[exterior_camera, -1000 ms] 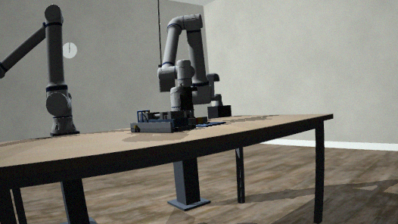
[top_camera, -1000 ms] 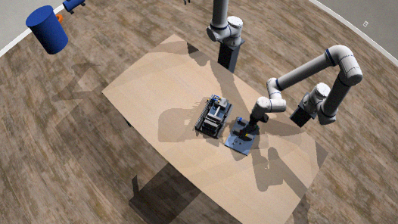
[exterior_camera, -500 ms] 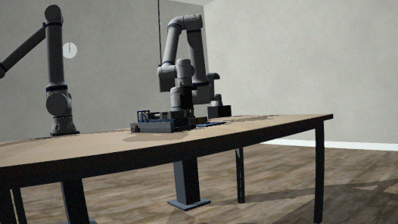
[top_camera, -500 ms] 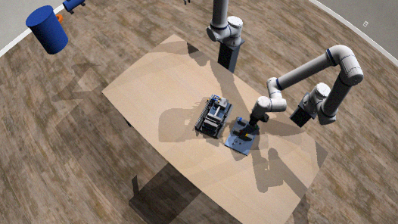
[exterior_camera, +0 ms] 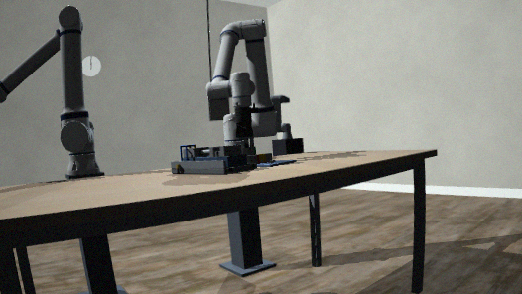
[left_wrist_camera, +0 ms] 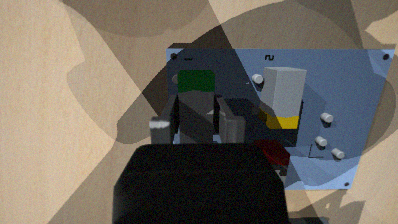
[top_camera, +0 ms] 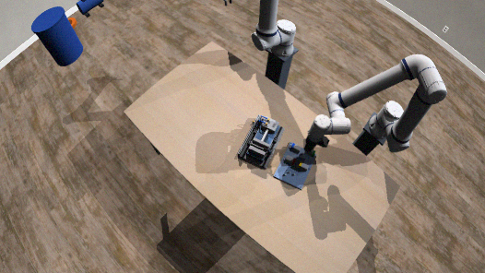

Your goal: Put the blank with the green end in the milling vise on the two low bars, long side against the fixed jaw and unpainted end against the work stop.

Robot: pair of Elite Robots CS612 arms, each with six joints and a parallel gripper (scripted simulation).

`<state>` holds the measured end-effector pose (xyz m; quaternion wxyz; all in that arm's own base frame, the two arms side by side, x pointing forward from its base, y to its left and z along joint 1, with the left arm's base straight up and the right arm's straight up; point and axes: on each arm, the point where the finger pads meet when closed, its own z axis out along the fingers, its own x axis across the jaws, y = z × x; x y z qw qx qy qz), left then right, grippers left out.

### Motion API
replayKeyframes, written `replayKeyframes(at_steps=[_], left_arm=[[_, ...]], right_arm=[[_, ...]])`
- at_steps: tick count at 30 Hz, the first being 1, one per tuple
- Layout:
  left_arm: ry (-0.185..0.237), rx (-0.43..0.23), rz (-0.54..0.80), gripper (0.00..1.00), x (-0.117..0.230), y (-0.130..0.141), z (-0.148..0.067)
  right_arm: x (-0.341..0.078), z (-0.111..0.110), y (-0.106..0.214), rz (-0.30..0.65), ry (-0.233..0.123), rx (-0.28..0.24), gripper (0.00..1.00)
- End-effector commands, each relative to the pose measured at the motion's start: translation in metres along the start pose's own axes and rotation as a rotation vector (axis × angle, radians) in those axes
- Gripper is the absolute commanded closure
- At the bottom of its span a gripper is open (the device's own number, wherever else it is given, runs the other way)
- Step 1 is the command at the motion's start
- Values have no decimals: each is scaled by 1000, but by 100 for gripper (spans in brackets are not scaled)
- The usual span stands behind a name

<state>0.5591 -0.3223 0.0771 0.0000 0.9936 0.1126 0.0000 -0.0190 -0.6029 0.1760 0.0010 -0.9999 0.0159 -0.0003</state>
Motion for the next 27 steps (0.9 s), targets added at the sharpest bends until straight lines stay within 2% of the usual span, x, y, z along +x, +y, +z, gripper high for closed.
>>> replayKeyframes(at_steps=[1,27], left_arm=[[1,-1,0,100,0,1,-8],[1,-1,0,100,0,1,-51]], right_arm=[[0,-1,1,0,0,-2,0],[0,-1,1,0,0,-2,0]])
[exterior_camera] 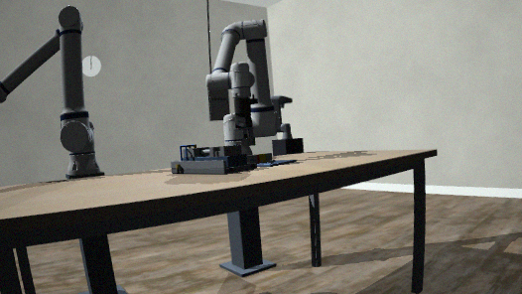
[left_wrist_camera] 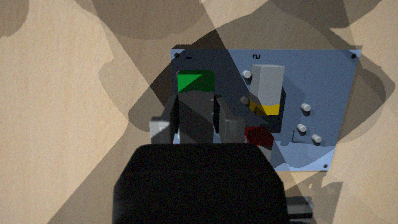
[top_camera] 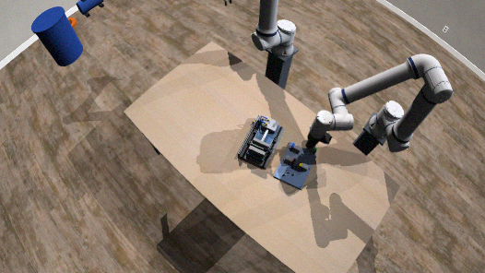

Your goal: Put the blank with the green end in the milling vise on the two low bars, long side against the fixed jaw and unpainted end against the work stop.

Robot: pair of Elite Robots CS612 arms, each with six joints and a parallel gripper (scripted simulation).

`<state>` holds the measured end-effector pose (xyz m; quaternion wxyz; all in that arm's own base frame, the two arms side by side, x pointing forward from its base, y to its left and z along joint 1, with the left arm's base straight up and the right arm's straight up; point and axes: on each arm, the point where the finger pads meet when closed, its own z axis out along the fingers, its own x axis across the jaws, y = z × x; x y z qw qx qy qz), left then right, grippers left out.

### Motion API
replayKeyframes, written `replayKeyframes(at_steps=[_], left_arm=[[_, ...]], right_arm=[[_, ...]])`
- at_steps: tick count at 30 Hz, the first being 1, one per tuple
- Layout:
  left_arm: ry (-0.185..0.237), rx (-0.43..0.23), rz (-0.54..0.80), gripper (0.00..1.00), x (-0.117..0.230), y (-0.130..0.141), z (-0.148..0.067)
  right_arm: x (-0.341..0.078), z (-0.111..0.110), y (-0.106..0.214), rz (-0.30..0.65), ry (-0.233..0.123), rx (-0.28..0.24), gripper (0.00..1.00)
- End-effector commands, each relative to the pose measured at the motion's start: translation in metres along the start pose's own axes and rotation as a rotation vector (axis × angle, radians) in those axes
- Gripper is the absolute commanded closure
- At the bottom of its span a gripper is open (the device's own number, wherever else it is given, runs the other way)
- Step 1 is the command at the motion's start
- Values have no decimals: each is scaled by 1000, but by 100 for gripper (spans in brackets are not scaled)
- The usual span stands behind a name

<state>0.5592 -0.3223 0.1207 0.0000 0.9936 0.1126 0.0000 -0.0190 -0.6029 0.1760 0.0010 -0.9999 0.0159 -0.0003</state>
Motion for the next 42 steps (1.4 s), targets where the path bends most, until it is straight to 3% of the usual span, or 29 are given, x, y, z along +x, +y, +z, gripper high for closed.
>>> replayKeyframes(at_steps=[1,18,42], left_arm=[[1,-1,0,100,0,1,-9],[1,-1,0,100,0,1,-36],[1,-1,0,100,0,1,-51]], right_arm=[[0,-1,1,0,0,-2,0],[0,-1,1,0,0,-2,0],[0,-1,1,0,0,-2,0]])
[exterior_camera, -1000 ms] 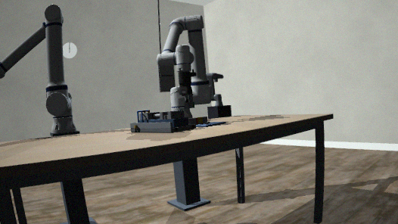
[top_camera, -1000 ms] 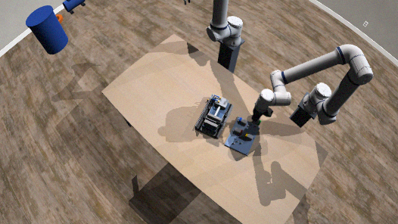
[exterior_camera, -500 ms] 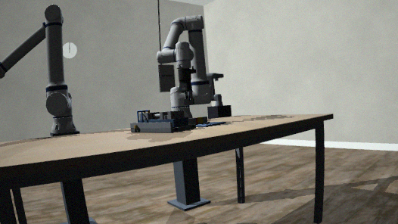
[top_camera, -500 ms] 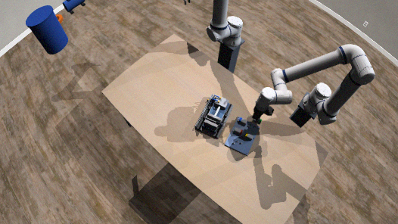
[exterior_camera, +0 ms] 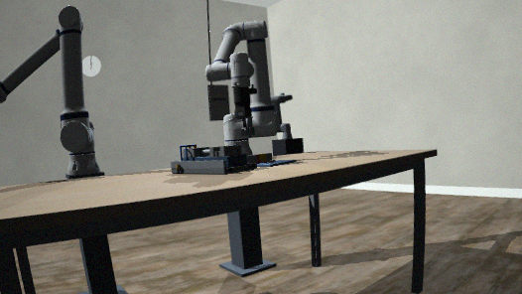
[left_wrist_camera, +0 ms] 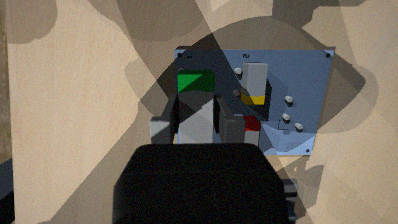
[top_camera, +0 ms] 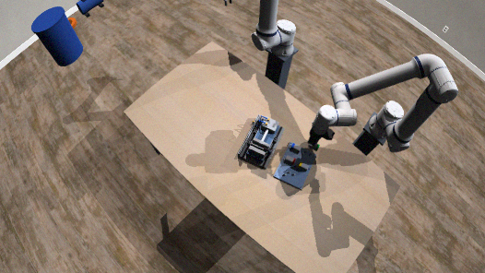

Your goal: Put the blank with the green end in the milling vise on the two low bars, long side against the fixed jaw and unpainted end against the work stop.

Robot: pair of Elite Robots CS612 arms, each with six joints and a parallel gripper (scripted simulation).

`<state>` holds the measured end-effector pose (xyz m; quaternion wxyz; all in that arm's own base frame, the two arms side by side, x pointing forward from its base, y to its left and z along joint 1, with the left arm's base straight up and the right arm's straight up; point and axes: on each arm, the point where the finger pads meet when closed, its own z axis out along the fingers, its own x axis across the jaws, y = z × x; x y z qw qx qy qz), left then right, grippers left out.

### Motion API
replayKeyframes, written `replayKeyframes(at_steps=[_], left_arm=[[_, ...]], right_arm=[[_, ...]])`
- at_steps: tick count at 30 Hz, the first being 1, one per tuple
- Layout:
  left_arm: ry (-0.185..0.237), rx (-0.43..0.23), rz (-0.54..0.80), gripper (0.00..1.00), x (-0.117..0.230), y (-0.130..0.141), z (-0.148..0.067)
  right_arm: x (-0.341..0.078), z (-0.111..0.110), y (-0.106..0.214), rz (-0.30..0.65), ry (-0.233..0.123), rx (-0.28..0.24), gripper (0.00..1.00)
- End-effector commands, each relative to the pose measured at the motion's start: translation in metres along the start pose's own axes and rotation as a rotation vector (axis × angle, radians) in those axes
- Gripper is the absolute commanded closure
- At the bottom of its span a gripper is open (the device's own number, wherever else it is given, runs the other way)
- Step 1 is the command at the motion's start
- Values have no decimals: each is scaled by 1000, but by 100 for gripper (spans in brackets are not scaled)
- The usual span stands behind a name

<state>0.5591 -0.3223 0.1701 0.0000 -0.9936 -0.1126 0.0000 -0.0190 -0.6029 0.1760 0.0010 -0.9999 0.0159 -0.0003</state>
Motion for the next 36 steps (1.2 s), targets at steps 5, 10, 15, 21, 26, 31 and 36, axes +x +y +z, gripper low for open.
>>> replayKeyframes(at_steps=[5,10,15,21,26,31,36], left_arm=[[1,-1,0,100,0,1,-1],[1,-1,0,100,0,1,-1],[1,-2,-46,100,0,1,-1],[1,-2,-138,100,0,1,-1],[1,-2,-215,100,0,1,-1],[1,-2,-257,100,0,1,-1],[1,-2,-324,100,0,1,-1]], right_arm=[[0,-1,1,0,0,-2,0],[0,-1,1,0,0,-2,0],[0,-1,1,0,0,-2,0],[0,-1,1,0,0,-2,0],[0,-1,1,0,0,-2,0],[0,-1,1,0,0,-2,0],[0,-1,1,0,0,-2,0]])
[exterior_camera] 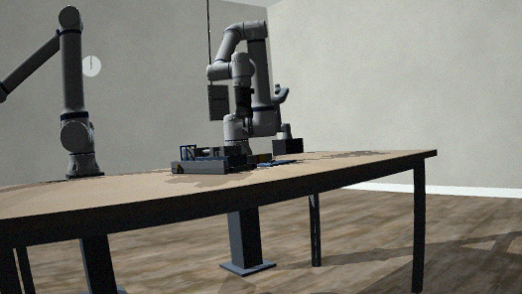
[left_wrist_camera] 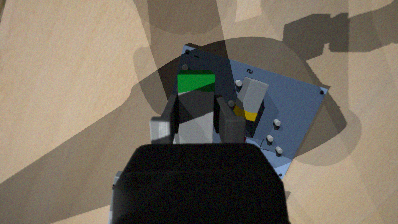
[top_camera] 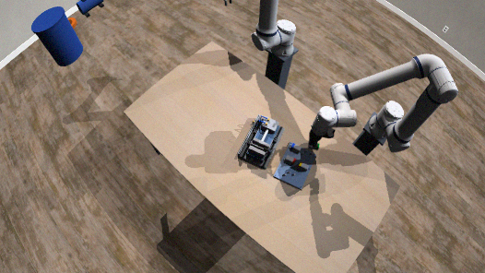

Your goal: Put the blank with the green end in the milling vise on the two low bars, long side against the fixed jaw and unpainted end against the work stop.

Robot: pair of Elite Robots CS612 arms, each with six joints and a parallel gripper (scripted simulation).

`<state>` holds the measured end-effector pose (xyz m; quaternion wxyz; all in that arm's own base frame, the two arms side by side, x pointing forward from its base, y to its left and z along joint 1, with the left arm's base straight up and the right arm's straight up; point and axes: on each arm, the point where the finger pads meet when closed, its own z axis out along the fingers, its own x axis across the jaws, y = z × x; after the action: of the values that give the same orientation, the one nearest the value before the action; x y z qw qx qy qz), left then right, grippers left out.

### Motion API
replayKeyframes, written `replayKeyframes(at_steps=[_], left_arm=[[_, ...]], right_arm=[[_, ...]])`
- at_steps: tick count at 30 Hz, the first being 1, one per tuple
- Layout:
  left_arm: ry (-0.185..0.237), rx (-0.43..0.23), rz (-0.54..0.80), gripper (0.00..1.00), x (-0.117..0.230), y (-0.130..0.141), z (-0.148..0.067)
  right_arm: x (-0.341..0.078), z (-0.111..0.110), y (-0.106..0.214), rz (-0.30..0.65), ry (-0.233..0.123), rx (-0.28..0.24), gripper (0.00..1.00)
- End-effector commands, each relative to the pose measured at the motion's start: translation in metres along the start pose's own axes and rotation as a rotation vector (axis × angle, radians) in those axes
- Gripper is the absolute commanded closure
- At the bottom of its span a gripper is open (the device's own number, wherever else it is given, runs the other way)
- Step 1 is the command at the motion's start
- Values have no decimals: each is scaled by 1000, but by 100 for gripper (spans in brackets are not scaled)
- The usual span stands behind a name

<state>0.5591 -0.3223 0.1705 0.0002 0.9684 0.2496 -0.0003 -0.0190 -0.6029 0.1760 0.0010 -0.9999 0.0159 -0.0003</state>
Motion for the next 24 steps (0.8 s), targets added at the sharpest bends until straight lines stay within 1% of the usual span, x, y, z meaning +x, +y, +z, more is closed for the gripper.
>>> replayKeyframes(at_steps=[1,8,10,24], left_arm=[[1,-2,-58,100,0,1,-1],[1,-2,-152,100,0,1,-1],[1,-2,-152,100,0,1,-1],[0,-2,-343,100,0,1,-1]], right_arm=[[0,-1,1,0,0,-2,0],[0,-1,1,0,0,-2,0],[0,-1,1,0,0,-2,0],[0,-1,1,0,0,-2,0]])
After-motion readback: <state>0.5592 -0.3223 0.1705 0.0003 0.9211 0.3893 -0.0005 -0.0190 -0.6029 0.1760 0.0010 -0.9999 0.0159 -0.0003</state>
